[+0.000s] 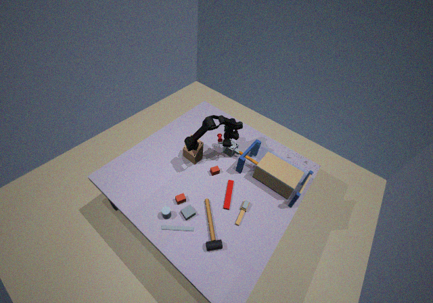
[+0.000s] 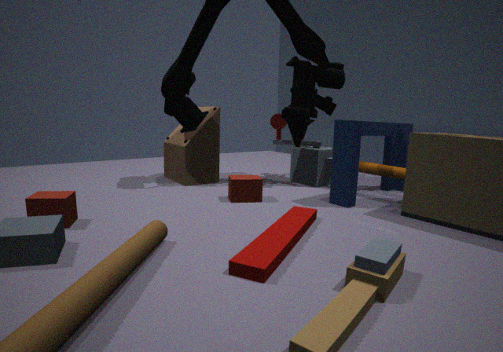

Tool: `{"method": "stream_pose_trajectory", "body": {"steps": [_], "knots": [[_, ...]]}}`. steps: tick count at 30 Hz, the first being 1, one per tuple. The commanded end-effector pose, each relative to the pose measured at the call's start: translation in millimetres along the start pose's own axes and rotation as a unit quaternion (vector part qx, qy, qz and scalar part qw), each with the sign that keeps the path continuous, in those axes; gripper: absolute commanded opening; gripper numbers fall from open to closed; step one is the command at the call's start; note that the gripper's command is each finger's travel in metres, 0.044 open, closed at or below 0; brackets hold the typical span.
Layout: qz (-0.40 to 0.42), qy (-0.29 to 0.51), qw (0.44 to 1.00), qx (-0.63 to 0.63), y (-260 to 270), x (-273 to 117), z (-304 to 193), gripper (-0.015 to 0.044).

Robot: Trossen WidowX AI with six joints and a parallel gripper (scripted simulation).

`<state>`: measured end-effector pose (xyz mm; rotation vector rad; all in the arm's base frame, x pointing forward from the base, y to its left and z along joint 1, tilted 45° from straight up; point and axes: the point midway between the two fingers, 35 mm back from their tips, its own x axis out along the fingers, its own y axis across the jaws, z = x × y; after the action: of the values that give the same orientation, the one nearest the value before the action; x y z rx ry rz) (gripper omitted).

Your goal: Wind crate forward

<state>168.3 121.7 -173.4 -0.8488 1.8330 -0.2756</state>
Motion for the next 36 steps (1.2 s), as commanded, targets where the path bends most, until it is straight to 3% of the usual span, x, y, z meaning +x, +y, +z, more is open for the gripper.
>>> {"method": "stream_pose_trajectory", "body": {"steps": [1, 26, 36], "knots": [[-0.002, 0.002, 1.0, -0.006, -1.0, 4.0, 0.2, 0.0], [0.001, 0.0, 0.999, 0.038, 2.8, 4.3, 0.4, 0.0], [-0.003, 0.003, 1.0, -0.03, -2.8, 4.6, -0.2, 0.0]]}}
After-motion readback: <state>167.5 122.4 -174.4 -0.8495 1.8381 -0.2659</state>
